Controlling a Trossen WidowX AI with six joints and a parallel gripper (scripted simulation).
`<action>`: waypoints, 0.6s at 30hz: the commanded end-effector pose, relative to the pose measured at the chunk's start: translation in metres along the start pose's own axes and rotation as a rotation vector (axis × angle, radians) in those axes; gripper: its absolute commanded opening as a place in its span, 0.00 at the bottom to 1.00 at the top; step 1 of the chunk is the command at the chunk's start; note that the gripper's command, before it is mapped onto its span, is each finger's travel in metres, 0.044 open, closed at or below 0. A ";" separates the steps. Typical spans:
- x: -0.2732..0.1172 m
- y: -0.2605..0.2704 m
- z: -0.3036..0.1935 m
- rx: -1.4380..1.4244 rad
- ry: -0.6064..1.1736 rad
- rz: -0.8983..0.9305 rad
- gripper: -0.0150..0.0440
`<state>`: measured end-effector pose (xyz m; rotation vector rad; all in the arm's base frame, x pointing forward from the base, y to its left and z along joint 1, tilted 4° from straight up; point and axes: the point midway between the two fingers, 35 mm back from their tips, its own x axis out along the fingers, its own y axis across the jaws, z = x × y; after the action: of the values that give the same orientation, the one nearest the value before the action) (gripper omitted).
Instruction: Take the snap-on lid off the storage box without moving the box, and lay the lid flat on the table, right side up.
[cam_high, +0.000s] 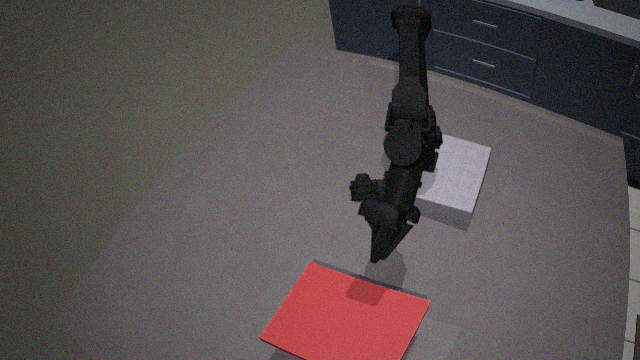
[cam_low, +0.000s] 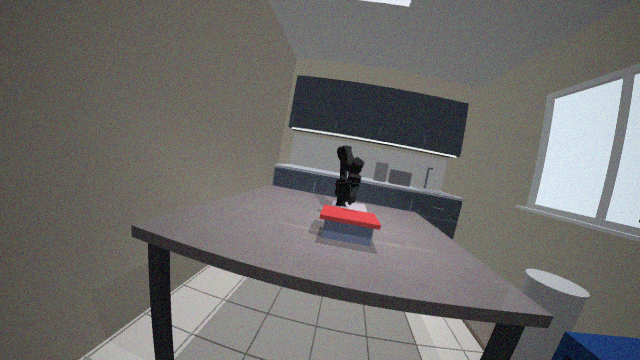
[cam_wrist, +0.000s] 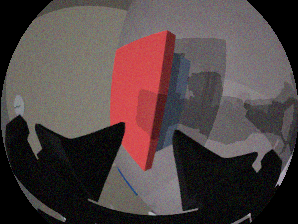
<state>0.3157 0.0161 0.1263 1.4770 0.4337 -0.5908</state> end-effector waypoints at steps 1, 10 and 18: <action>0.008 -0.001 0.000 -0.003 0.002 -0.003 0.65; 0.023 0.000 -0.001 -0.003 0.002 -0.002 0.65; 0.035 0.000 -0.001 -0.003 0.002 -0.001 0.65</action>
<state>0.3382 0.0137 0.1094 1.4759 0.4336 -0.5909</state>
